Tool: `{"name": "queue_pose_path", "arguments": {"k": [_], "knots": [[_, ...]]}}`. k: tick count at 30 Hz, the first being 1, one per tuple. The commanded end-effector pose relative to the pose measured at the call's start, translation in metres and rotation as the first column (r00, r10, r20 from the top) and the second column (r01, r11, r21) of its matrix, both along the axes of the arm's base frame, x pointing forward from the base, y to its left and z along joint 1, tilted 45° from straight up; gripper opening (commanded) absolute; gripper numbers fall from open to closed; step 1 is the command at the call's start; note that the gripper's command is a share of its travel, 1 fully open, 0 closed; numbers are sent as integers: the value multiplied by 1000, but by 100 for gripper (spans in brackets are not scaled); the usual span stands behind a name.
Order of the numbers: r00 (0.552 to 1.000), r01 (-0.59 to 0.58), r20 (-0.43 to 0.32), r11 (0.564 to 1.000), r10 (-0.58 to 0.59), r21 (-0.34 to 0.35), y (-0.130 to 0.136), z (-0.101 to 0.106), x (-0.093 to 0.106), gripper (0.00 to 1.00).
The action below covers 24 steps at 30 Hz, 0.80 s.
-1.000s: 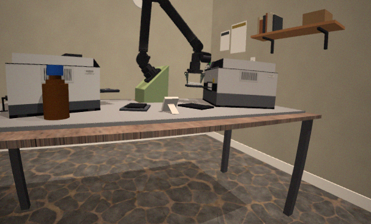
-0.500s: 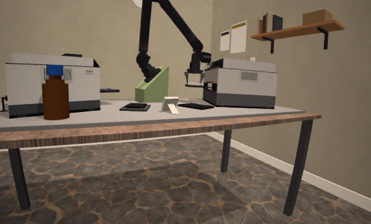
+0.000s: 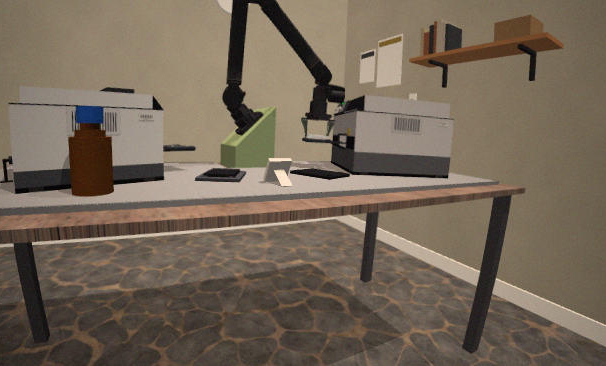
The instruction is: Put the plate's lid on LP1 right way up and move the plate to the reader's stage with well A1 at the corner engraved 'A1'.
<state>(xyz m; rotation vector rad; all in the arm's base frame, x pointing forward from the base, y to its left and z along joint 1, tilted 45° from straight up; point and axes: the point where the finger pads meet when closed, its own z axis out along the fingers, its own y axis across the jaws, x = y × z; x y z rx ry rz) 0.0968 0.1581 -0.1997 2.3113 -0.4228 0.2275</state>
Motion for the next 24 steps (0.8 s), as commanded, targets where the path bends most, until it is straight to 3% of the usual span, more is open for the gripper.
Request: {"name": "queue_pose_path", "arguments": {"k": [1, 24], "knots": [[999, 48, 29, 998, -47, -37, -22, -17, 4, 86], [998, 55, 32, 997, -53, -49, -23, -17, 4, 86]]}}
